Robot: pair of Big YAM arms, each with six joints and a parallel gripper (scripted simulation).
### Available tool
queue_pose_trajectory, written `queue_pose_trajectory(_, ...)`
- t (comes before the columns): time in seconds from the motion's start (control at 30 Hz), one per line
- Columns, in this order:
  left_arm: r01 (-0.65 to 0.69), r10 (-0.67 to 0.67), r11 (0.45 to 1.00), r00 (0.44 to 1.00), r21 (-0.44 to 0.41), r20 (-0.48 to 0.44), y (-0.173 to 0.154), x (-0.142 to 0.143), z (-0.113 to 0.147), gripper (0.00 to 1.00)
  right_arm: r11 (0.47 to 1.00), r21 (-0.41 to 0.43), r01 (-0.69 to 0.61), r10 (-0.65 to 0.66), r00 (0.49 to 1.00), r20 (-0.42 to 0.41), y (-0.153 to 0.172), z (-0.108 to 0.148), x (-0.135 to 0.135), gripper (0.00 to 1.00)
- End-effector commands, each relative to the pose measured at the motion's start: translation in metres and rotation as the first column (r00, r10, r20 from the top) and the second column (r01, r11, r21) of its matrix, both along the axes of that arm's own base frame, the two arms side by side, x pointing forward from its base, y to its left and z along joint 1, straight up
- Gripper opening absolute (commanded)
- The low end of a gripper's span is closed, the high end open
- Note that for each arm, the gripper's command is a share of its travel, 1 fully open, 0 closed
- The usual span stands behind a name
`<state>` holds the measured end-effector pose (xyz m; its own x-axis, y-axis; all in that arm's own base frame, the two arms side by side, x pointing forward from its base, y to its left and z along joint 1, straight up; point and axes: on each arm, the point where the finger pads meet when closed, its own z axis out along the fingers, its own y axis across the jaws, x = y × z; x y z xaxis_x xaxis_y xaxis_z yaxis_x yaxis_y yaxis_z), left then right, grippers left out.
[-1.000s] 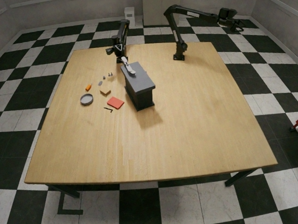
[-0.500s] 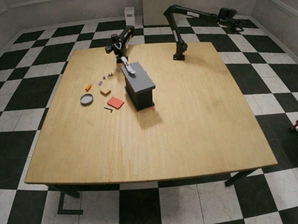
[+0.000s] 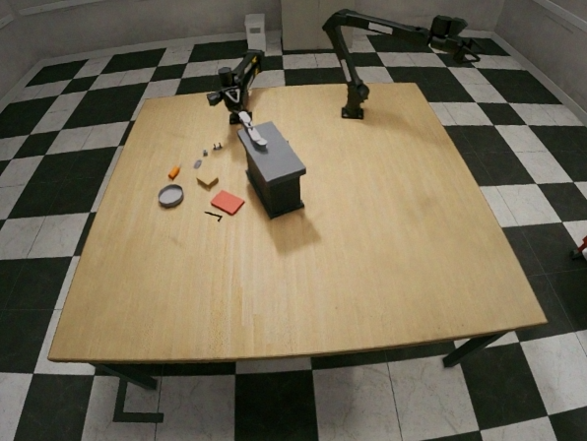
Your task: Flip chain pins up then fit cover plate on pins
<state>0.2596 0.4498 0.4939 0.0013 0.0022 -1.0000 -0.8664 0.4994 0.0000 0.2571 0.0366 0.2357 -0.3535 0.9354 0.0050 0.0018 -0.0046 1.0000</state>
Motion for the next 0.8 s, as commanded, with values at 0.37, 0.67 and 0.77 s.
queue_pose_trajectory(0.37,0.002,-0.004,0.998,0.999,0.067,0.04,-0.005,0.0,0.04,1.0,1.0,0.003,-0.008,0.008,1.0,0.021,0.002,0.009,0.001,0.53)
queue_pose_trajectory(0.67,0.002,-0.004,0.998,0.999,0.067,0.04,-0.005,0.0,0.04,1.0,0.994,-0.108,-0.007,0.01,0.999,0.032,0.004,0.046,0.007,0.53)
queue_pose_trajectory(0.77,0.002,-0.004,0.998,0.999,0.067,0.04,-0.005,0.0,0.04,1.0,0.99,-0.14,-0.008,0.01,1.0,0.016,0.005,0.049,0.011,0.53)
